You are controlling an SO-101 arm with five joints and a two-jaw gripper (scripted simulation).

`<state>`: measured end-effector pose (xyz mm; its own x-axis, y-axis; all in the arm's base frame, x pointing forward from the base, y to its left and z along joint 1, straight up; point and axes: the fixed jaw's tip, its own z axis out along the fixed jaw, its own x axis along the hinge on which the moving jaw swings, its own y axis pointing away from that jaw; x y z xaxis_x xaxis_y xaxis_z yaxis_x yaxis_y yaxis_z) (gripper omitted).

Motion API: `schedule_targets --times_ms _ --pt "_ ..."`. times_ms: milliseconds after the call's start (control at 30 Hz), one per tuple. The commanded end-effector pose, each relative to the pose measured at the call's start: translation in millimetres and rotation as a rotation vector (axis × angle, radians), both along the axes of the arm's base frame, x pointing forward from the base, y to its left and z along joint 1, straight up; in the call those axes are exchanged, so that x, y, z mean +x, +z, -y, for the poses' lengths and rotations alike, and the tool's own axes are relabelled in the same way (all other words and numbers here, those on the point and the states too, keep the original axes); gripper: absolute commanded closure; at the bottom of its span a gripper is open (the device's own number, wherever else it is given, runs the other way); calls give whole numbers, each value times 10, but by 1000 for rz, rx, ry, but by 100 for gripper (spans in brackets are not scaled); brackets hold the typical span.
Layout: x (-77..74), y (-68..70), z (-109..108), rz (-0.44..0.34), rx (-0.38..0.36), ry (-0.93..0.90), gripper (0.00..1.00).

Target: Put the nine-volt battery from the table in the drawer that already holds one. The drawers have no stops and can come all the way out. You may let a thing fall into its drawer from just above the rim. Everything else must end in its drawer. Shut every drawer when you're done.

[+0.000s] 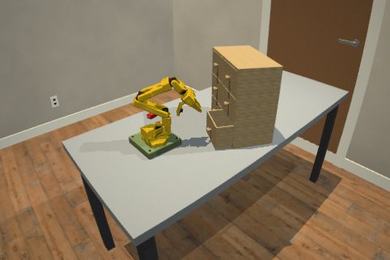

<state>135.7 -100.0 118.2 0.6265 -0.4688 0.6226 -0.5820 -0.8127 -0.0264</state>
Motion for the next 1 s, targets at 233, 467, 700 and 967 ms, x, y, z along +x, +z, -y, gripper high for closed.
schedule_targets --times_ms 233,467,700,967 --pt "26 33 -7 16 -15 17 79" --pt "-138 -69 -47 23 -44 6 79" --pt "-247 -42 -49 97 -131 -11 79" --pt "-278 -17 -35 145 -186 -20 79"
